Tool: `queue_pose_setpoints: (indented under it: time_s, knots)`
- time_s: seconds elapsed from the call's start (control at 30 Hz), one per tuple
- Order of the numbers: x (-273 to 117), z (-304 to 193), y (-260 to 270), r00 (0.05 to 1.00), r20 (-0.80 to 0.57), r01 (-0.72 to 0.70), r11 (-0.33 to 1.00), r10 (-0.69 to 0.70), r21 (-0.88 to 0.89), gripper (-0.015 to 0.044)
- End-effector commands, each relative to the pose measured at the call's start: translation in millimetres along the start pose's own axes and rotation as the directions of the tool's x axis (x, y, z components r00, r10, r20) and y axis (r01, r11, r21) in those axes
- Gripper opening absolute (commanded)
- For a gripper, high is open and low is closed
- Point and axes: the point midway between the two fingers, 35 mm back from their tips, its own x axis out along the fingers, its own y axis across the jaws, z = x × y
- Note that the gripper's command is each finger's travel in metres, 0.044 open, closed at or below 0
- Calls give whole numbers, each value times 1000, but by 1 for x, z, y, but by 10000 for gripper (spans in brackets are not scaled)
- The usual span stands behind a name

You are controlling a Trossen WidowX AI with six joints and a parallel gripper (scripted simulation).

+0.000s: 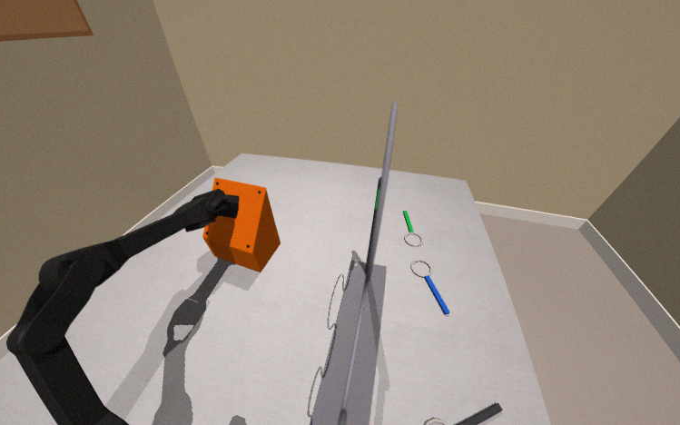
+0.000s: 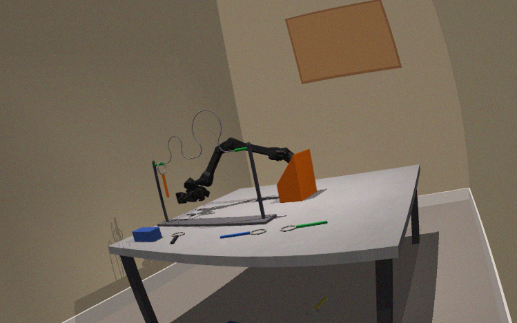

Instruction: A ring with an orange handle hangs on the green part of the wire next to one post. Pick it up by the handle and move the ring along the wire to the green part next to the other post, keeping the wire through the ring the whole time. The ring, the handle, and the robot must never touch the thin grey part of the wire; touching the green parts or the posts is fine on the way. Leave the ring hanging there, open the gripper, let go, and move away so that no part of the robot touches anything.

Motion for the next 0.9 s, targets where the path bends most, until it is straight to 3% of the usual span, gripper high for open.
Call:
queue_pose_setpoints:
  time_s: [0.0,0.17,0.4,0.87]
  knots:
    - [2,6,-1,1000,20,-7,999,8,-43,160]
    - [7,11,-1,1000,21,-8,999,9,-44,160]
    - [49,56,0,1000,24,-4,999,4,-41,160]
    - [63,57,-2,1000,25,-3,999,4,-40,160]
